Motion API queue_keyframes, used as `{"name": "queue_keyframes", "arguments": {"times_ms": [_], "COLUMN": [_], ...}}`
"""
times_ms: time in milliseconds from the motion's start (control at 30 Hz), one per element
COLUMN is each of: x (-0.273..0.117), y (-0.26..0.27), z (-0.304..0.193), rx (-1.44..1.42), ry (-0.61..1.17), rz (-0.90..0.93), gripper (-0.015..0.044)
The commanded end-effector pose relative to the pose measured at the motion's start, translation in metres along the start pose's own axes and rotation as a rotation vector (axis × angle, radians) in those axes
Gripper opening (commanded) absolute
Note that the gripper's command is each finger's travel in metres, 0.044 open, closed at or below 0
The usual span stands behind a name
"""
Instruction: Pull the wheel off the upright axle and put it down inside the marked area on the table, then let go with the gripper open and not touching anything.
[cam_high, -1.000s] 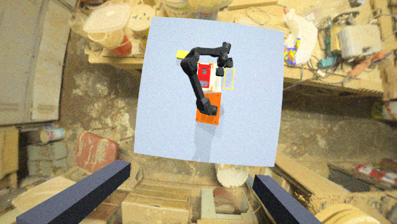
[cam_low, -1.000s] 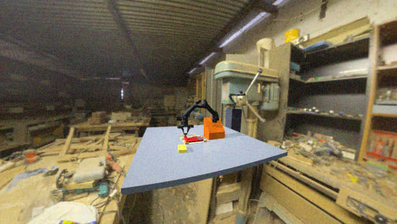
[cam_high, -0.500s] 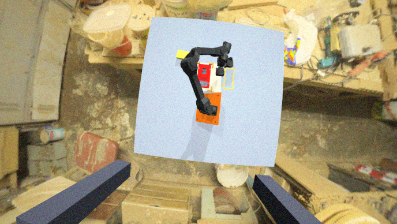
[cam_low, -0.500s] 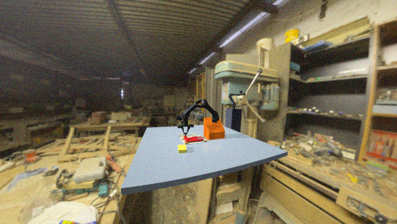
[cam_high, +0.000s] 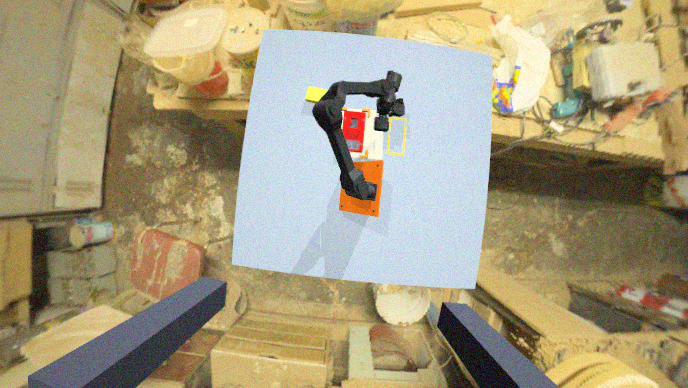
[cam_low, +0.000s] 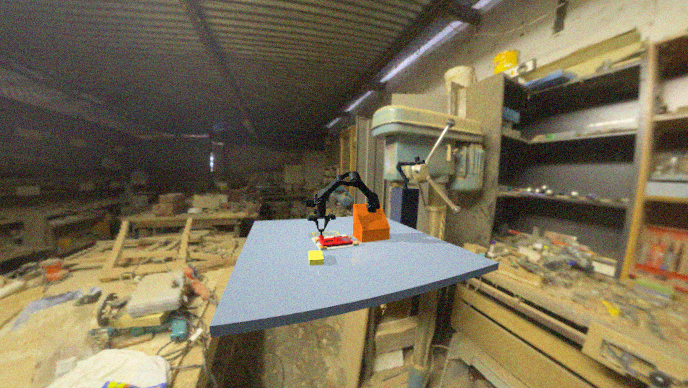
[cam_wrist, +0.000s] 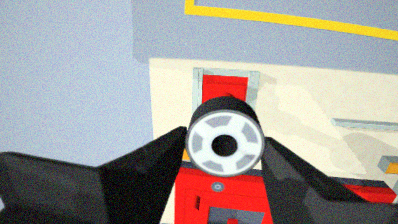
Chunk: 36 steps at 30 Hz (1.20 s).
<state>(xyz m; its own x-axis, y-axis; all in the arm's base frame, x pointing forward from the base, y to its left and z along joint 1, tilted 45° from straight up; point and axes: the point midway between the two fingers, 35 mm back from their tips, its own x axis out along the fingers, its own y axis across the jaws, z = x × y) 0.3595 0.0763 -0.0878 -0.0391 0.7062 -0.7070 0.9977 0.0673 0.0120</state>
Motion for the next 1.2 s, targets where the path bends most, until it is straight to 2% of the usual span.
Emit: {"name": "queue_keyframes", "arguments": {"times_ms": [0, 700, 967, 1167], "x": [-0.002, -0.01, -0.041, -0.038], "y": [0.001, 0.0, -0.003, -0.011], "z": [-0.001, -0.001, 0.002, 0.019], "rx": [-0.006, -0.004, -0.004, 0.009], "ry": [-0.003, -0.002, -0.004, -0.003], "rz": [0.001, 0.001, 0.001, -0.002], "gripper": [0.0, 0.0, 0.0, 0.0]}}
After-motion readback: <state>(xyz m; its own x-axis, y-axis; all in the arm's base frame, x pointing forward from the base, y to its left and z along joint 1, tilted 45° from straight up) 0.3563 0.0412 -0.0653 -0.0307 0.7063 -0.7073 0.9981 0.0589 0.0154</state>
